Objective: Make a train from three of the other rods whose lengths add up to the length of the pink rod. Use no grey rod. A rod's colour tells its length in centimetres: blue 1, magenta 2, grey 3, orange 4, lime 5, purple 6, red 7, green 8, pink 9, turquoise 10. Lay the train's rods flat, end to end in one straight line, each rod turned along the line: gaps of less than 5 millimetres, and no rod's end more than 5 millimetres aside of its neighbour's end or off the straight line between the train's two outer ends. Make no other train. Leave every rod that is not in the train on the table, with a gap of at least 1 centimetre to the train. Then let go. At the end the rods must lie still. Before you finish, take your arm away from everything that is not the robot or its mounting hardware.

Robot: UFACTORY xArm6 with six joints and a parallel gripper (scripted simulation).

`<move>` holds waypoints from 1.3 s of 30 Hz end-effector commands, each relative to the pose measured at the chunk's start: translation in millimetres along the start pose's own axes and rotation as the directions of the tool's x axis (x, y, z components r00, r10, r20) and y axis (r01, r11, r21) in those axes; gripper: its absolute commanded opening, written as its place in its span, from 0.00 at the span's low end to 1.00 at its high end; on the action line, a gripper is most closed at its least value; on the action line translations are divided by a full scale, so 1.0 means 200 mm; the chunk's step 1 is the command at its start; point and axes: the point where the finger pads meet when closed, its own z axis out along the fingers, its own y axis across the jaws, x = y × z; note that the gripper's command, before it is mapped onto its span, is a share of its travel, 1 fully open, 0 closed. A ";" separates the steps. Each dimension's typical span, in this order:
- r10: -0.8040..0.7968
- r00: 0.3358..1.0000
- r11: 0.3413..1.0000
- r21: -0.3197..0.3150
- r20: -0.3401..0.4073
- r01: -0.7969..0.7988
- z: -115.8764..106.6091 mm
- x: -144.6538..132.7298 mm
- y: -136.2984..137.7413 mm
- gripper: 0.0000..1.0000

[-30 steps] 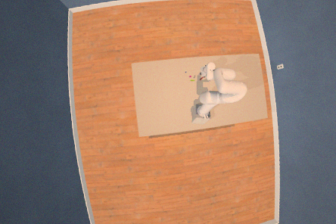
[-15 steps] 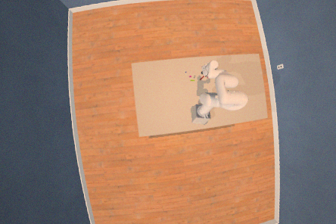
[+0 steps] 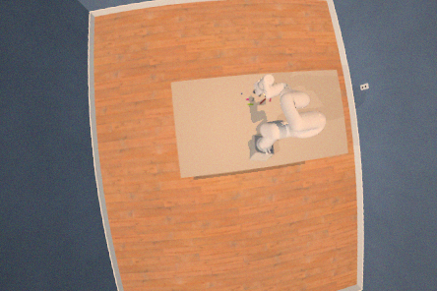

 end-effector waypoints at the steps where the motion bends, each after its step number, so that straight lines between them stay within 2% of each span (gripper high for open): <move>1: -0.010 1.000 1.000 -0.002 -0.025 0.010 0.01 -0.18 -0.10 0.04; 6: -0.021 0.999 1.000 0.008 -0.029 0.021 0.01 -0.31 -0.15 0.04; 23: -0.021 0.999 1.000 0.008 -0.029 0.021 0.02 -0.31 -0.16 0.04; 31: -0.021 0.999 1.000 0.008 -0.029 0.021 0.14 -0.31 -0.16 0.04; 33: -0.021 0.999 1.000 0.008 -0.029 0.021 0.14 -0.31 -0.16 0.04; 39: -0.021 0.999 1.000 0.008 -0.029 0.021 0.28 -0.31 -0.16 0.04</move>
